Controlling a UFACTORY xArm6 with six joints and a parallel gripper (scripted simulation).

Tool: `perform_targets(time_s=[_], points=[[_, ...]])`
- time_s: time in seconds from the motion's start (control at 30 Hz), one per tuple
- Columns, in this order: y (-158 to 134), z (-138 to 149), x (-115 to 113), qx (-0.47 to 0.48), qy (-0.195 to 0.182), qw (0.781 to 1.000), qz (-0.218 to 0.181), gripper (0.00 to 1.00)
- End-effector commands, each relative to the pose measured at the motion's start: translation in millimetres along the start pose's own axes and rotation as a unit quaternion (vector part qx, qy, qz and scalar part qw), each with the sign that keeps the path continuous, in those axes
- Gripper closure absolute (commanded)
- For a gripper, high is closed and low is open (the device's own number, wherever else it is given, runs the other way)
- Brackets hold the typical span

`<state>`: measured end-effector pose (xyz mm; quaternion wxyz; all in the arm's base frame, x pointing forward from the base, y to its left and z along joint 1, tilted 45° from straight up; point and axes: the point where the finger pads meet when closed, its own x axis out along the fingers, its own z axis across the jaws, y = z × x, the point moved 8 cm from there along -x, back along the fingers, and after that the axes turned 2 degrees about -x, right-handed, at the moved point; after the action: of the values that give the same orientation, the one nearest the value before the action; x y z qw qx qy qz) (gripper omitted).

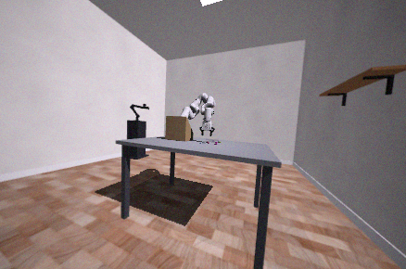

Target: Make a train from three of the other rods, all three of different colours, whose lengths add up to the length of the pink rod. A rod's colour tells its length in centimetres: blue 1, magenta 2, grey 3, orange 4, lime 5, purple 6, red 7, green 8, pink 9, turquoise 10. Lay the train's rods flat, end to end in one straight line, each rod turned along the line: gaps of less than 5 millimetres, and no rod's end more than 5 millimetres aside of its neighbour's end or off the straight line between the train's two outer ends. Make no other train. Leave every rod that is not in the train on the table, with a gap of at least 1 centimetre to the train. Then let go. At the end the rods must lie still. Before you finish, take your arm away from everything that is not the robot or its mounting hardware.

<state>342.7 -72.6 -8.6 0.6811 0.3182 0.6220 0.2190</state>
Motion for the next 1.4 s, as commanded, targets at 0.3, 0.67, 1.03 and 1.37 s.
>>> perform_targets(time_s=[0.3, 0.67, 1.03, 1.37], points=[[-0.2, 0.9, -0.9, 0.0, -0.001, 1.0, -0.001, 0.0], [-0.2, 0.9, -0.9, 0.0, -0.001, 1.0, -0.001, 0.0], [0.0, -8.2, -1.1, -0.093, -0.001, 0.996, -0.001, 0.0], [0.5, -24.3, -1.3, -0.251, -0.001, 0.968, -0.001, 0.0]])
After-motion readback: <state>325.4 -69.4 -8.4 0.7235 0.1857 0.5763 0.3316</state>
